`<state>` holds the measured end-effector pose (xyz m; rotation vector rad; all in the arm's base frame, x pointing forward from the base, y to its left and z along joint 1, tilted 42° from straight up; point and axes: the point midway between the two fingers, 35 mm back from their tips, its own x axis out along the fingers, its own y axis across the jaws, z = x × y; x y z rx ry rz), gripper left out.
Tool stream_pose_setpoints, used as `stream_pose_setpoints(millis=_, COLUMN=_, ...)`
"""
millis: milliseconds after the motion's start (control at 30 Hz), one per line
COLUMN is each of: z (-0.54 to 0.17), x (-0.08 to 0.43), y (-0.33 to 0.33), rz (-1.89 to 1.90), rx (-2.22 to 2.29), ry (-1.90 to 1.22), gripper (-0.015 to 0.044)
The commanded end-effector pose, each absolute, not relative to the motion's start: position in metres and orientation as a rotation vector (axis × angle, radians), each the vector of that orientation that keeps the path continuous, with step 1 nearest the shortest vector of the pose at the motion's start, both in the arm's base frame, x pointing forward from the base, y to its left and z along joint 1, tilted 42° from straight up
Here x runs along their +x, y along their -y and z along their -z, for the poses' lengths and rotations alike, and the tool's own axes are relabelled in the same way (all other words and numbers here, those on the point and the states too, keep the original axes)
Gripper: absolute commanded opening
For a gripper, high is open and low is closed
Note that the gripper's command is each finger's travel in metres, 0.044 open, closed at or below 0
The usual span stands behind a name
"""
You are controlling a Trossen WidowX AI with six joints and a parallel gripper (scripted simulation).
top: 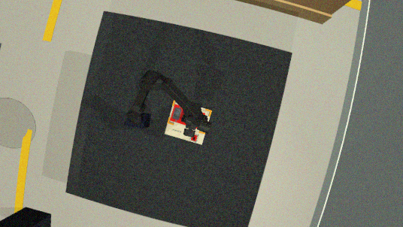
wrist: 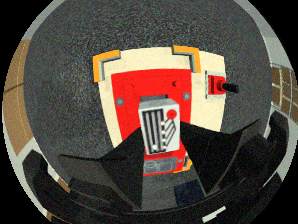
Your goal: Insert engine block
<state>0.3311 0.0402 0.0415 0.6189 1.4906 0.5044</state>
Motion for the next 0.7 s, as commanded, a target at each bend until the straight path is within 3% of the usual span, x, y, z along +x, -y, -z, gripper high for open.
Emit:
stream_pose_setpoints(millis=0, z=-0.0433, x=0.3329, y=-0.04, rz=-0.462, rx=0.67, ry=-1.505, gripper=0.0158)
stream_pose_setpoints(millis=300, z=-0.0423, x=0.3329, y=-0.0409, rz=-0.363, rx=0.775, ry=-1.546, gripper=0.0158)
stream_pose_setpoints(millis=667, z=-0.0413, x=0.3332, y=-0.0415, rz=-0.549, rx=0.575, ry=-1.465, gripper=0.0158)
